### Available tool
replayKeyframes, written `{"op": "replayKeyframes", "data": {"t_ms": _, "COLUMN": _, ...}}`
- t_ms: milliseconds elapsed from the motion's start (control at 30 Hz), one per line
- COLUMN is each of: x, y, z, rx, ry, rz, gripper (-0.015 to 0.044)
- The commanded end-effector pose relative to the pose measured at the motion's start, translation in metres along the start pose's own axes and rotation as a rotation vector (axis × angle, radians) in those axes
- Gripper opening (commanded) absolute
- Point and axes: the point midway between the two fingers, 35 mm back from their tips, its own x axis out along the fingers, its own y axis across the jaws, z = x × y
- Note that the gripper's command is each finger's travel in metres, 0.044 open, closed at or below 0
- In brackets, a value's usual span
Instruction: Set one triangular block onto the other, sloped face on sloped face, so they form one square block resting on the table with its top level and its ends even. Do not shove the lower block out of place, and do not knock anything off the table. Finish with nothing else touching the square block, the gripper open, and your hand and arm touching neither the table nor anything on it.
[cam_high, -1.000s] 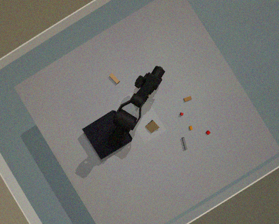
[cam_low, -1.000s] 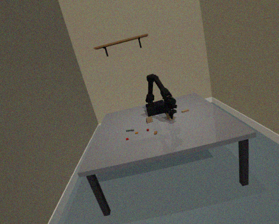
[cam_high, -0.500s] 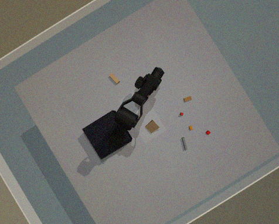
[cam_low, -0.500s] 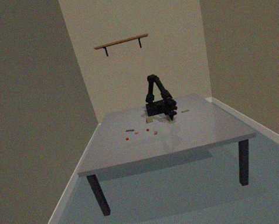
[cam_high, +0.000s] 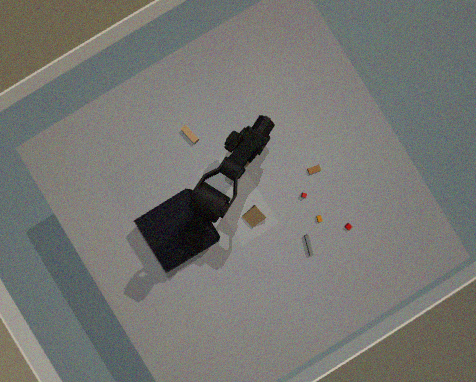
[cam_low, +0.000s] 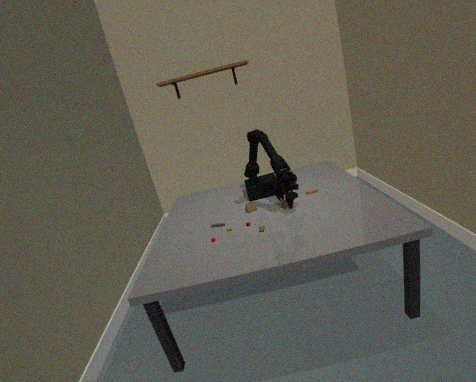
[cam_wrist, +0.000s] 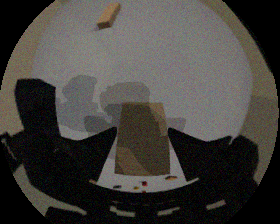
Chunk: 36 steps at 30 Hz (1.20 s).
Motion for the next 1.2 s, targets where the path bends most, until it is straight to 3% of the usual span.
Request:
{"op": "replayKeyframes", "data": {"t_ms": 0, "x": -0.001, "y": 0.000, "z": 0.000, "rx": 0.000, "ry": 0.000, "rz": -0.001, "gripper": 0.0440}}
{"op": "replayKeyframes", "data": {"t_ms": 133, "x": -0.003, "y": -0.001, "z": 0.000, "rx": 0.000, "ry": 0.000, "rz": -0.001, "gripper": 0.0440}}
{"op": "replayKeyframes", "data": {"t_ms": 300, "x": -0.057, "y": 0.000, "z": 0.000, "rx": 0.000, "ry": 0.000, "rz": -0.001, "gripper": 0.0440}}
{"op": "replayKeyframes", "data": {"t_ms": 667, "x": -0.059, "y": -0.003, "z": -0.001, "rx": -0.002, "ry": -0.011, "rz": -0.013, "gripper": 0.0440}}
{"op": "replayKeyframes", "data": {"t_ms": 933, "x": -0.088, "y": 0.001, "z": -0.054, "rx": -0.002, "ry": -0.413, "rz": -0.005, "gripper": 0.0440}}
{"op": "replayKeyframes", "data": {"t_ms": 1167, "x": -0.089, "y": 0.001, "z": -0.055, "rx": -0.002, "ry": -0.423, "rz": -0.008, "gripper": 0.0440}}
